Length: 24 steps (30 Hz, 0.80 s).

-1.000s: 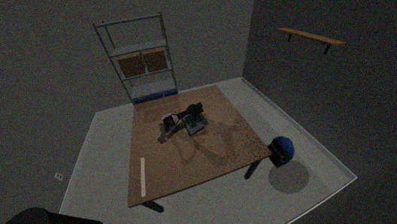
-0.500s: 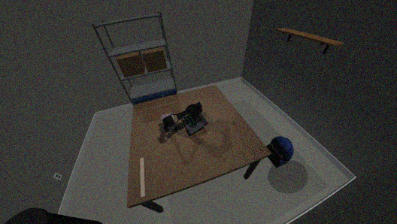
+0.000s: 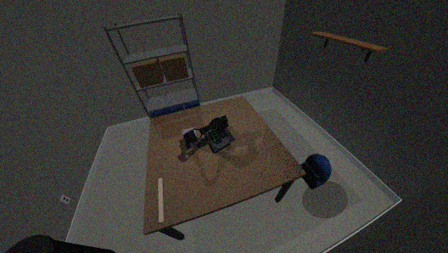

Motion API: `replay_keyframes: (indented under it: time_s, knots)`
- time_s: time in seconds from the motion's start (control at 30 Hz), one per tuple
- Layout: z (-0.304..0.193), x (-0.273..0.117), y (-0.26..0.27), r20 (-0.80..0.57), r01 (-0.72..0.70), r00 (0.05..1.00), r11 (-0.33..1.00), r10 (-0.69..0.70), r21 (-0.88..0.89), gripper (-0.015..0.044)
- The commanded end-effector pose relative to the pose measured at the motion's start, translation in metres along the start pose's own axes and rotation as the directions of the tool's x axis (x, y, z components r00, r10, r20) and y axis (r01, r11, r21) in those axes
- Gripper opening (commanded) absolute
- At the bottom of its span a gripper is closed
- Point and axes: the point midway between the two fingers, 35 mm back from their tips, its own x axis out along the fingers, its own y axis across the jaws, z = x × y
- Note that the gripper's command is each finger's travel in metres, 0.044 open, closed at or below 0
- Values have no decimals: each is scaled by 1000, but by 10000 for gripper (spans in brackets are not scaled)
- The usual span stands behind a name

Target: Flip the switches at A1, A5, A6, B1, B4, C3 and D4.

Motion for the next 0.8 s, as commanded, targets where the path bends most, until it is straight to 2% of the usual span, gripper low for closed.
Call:
replay_keyframes:
  time_s: [0.0,0.77]
  knots:
    - [-1,1,1,-1,-4,1000,1000,4,-5,0]
    - [-1,4,1,-1,-4,1000,1000,3,-5,0]
